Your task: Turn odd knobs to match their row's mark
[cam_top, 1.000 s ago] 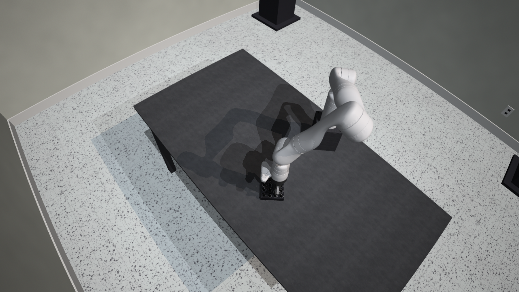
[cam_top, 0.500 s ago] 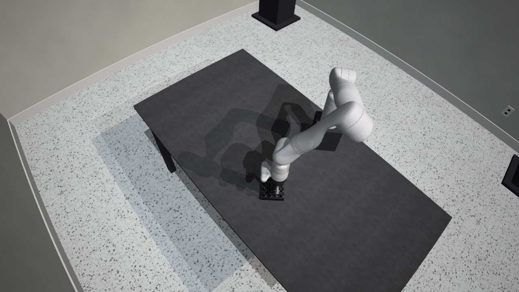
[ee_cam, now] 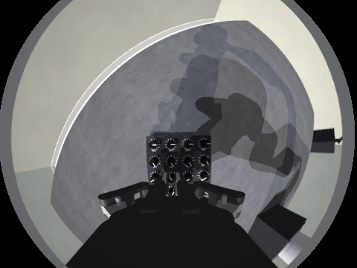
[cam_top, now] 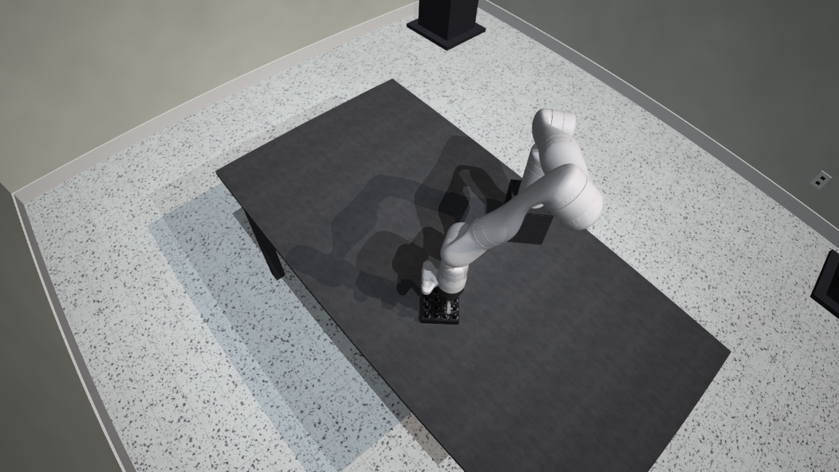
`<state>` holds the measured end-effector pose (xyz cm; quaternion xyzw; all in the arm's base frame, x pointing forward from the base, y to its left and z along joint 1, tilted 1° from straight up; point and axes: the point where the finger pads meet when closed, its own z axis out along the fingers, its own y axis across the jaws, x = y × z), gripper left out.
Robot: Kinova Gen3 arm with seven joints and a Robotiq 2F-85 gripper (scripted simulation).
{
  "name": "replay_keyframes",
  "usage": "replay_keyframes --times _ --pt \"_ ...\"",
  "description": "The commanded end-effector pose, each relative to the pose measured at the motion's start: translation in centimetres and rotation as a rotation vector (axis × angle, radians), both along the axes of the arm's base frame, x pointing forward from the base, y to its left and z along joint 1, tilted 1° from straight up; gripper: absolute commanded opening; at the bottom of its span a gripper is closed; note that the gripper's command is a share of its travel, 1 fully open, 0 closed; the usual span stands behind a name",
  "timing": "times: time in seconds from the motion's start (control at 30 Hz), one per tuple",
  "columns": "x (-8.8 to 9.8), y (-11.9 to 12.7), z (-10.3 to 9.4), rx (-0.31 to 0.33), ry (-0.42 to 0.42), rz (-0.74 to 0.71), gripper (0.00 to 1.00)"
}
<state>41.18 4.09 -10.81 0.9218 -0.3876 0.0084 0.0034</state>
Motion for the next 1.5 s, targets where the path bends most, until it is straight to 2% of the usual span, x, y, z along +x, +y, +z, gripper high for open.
replay_keyframes --times 0.0,0.77,1.47 --pt "0.02 -0.01 0.00 0.000 0.000 0.000 0.08" --pt "0.02 -0.01 0.00 -0.001 0.000 0.029 0.08" --pt "0.02 -0.01 0.00 -0.003 0.002 0.210 0.08"
